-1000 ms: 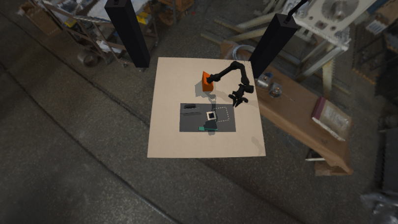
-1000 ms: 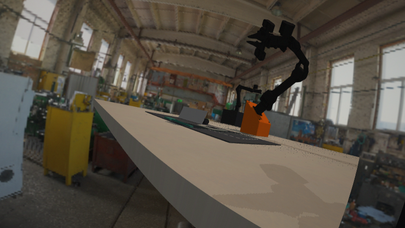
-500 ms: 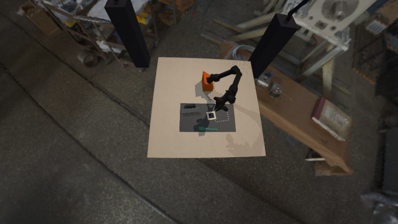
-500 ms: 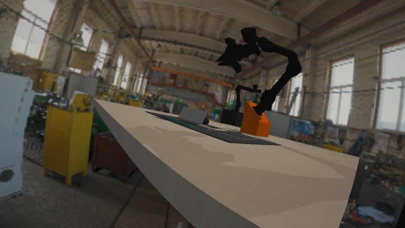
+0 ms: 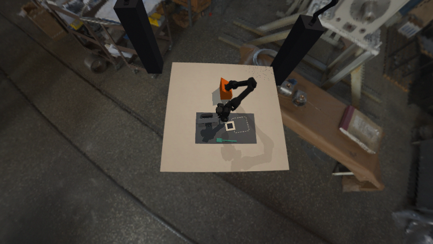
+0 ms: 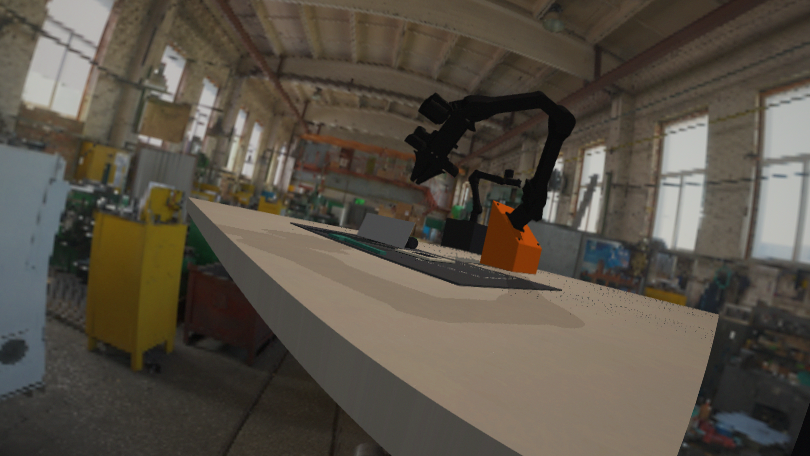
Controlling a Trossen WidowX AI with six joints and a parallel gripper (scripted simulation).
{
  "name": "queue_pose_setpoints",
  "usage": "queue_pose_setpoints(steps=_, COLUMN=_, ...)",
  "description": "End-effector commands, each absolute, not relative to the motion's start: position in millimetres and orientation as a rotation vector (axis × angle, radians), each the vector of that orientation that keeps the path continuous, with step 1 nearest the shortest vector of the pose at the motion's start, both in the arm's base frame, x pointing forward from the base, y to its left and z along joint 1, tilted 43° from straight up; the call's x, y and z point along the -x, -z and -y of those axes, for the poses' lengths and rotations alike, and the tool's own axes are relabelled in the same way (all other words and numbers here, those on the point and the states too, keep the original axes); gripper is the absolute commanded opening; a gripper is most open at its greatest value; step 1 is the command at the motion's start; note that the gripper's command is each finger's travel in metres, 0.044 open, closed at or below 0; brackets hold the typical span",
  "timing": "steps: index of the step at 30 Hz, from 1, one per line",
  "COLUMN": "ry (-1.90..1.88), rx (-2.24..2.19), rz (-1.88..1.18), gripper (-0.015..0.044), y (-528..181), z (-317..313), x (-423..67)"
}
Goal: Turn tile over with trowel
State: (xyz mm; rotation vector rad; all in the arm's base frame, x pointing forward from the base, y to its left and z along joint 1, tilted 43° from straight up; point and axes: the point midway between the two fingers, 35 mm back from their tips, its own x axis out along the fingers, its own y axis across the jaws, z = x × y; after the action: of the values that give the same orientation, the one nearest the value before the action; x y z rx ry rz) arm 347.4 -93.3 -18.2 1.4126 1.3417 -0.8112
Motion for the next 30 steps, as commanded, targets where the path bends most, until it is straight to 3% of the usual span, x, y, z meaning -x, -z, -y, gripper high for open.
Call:
queue_pose_setpoints(steps=1, ry=0.792, rx=-1.445, rz=-1.469, gripper=0.01, y=50, z=92, x=-321)
queue_pose_setpoints(steps=12, ry=0.673, rx=-1.611, rz=-1.769, gripper=0.01, y=114, z=70, x=-244)
queue_pose_setpoints(steps=30, ry=0.671, rx=-1.613, rz=-1.772, gripper=0.01, y=120, z=62, x=-263)
